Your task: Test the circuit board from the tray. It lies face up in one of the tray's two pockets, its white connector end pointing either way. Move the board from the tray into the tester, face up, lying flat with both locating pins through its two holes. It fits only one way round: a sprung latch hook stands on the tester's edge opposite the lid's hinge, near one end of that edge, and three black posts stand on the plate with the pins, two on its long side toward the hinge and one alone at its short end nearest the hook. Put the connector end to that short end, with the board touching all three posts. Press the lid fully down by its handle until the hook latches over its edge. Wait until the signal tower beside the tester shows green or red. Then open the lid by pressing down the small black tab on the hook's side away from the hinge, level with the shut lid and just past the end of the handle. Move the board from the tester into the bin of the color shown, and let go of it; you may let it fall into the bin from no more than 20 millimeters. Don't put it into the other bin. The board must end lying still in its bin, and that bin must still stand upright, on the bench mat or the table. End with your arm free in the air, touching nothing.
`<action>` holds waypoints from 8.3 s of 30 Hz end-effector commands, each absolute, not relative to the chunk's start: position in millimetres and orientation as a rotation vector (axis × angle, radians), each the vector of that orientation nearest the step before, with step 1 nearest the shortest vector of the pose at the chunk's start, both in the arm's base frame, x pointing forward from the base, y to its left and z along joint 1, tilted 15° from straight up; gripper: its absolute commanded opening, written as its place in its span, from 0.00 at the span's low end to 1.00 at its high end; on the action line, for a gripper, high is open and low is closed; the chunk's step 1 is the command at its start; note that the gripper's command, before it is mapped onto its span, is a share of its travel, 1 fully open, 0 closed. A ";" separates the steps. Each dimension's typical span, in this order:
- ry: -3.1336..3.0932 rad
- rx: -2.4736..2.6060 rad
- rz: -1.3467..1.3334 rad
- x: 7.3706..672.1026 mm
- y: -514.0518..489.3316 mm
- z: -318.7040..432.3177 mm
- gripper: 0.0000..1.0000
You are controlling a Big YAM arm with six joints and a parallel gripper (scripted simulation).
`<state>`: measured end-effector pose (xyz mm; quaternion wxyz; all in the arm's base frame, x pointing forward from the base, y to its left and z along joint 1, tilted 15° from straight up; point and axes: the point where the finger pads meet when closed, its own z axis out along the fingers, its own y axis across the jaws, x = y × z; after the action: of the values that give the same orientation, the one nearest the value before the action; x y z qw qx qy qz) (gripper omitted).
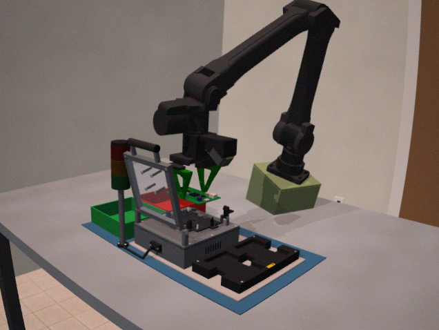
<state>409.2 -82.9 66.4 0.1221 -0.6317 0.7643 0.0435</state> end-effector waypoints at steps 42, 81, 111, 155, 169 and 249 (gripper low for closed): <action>2.224 -1.842 0.121 418.8 -70.2 23.0 0.72; 2.222 -1.828 0.095 420.4 -75.0 28.5 0.72; 2.224 -1.825 0.096 420.5 -75.0 28.0 0.72; 2.226 -1.826 0.101 421.5 -75.1 25.9 0.72; 2.226 -1.826 0.101 421.5 -75.1 25.9 0.72; 2.224 -1.829 0.101 421.7 -73.5 25.0 0.72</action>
<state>416.4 -73.5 21.6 0.1232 -0.6315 0.7643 0.0434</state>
